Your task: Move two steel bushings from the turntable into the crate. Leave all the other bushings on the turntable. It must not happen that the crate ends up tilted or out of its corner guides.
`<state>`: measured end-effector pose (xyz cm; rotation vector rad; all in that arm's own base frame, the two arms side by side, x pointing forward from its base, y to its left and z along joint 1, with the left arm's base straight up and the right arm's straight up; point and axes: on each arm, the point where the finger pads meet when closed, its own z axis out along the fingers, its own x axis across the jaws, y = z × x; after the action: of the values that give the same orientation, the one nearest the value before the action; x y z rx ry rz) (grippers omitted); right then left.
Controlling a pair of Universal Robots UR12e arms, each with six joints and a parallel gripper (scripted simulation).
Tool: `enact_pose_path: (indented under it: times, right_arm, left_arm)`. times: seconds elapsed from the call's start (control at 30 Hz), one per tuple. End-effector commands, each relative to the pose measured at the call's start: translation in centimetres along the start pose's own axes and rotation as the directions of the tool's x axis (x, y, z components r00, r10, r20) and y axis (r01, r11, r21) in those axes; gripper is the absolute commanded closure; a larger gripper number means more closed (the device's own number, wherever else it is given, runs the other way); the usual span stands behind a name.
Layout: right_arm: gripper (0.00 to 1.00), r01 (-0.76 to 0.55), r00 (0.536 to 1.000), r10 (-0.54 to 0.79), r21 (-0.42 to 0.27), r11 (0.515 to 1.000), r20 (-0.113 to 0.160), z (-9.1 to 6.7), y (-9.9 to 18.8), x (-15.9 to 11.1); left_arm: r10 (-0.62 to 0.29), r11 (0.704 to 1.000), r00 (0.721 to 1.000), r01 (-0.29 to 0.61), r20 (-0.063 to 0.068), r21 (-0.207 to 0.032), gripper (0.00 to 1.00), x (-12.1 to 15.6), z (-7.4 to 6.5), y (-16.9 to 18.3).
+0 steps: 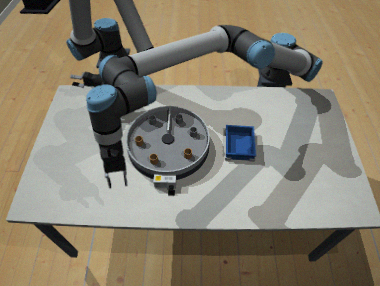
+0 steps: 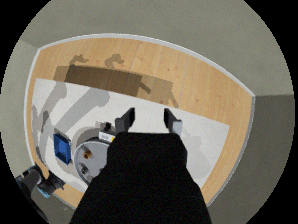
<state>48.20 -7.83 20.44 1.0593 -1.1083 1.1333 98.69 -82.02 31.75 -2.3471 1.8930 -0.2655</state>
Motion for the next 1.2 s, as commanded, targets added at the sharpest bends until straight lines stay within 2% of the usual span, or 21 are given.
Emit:
enact_pose_path:
  times: [0.0, 0.1, 0.27, 0.43, 0.6, 0.67, 0.7, 0.83, 0.93, 1.07, 1.17]
  right_arm:
    - [0.00, -0.001, 1.000, 0.001, 0.000, 1.000, 0.000, 0.0, 0.0, 0.0]
    - [0.00, -0.001, 1.000, 0.001, 0.000, 1.000, 0.000, 0.0, 0.0, 0.0]
    - [0.00, -0.001, 1.000, 0.001, 0.000, 1.000, 0.000, 0.0, 0.0, 0.0]
    - [0.00, -0.001, 1.000, 0.001, 0.000, 1.000, 0.000, 0.0, 0.0, 0.0]
    - [0.00, -0.001, 1.000, 0.001, 0.000, 1.000, 0.000, 0.0, 0.0, 0.0]
    - [0.00, -0.001, 1.000, 0.001, 0.000, 1.000, 0.000, 0.0, 0.0, 0.0]
    - [0.00, -0.001, 1.000, 0.001, 0.000, 1.000, 0.000, 0.0, 0.0, 0.0]
    - [0.00, -0.001, 1.000, 0.001, 0.000, 1.000, 0.000, 0.0, 0.0, 0.0]
    - [0.00, -0.001, 1.000, 0.001, 0.000, 1.000, 0.000, 0.0, 0.0, 0.0]
    - [0.00, -0.001, 1.000, 0.001, 0.000, 1.000, 0.000, 0.0, 0.0, 0.0]
    - [0.00, -0.001, 1.000, 0.001, 0.000, 1.000, 0.000, 0.0, 0.0, 0.0]
  left_arm:
    - [-0.024, 1.000, 1.000, 0.024, 0.000, 0.001, 0.00, -1.1, -0.2, -1.1]
    - [-0.032, 0.999, 0.999, 0.032, 0.001, 0.001, 0.00, -1.4, -0.1, -1.5]
    - [-0.088, 0.996, 0.996, 0.088, 0.007, 0.001, 0.00, -4.1, 0.1, -3.9]
    - [-0.172, 0.985, 0.985, 0.172, 0.016, 0.001, 0.00, -8.2, 0.4, -7.4]
    - [-0.285, 0.958, 0.958, 0.285, 0.028, 0.004, 0.00, -14.0, 0.8, -11.8]
    - [-0.285, 0.958, 0.958, 0.285, 0.028, 0.004, 0.00, -14.0, 0.8, -11.8]
    - [-0.311, 0.950, 0.950, 0.311, 0.031, 0.005, 0.00, -15.4, 0.9, -12.8]
    - [-0.424, 0.906, 0.905, 0.424, 0.043, 0.010, 0.00, -21.8, 1.2, -16.9]
    - [-0.516, 0.857, 0.855, 0.516, 0.052, 0.016, 0.00, -27.4, 1.4, -19.9]
    - [-0.642, 0.766, 0.764, 0.642, 0.064, 0.027, 0.00, -34.2, 1.6, -23.0]
    - [-0.736, 0.677, 0.674, 0.735, 0.072, 0.039, 0.00, -39.5, 1.6, -24.9]
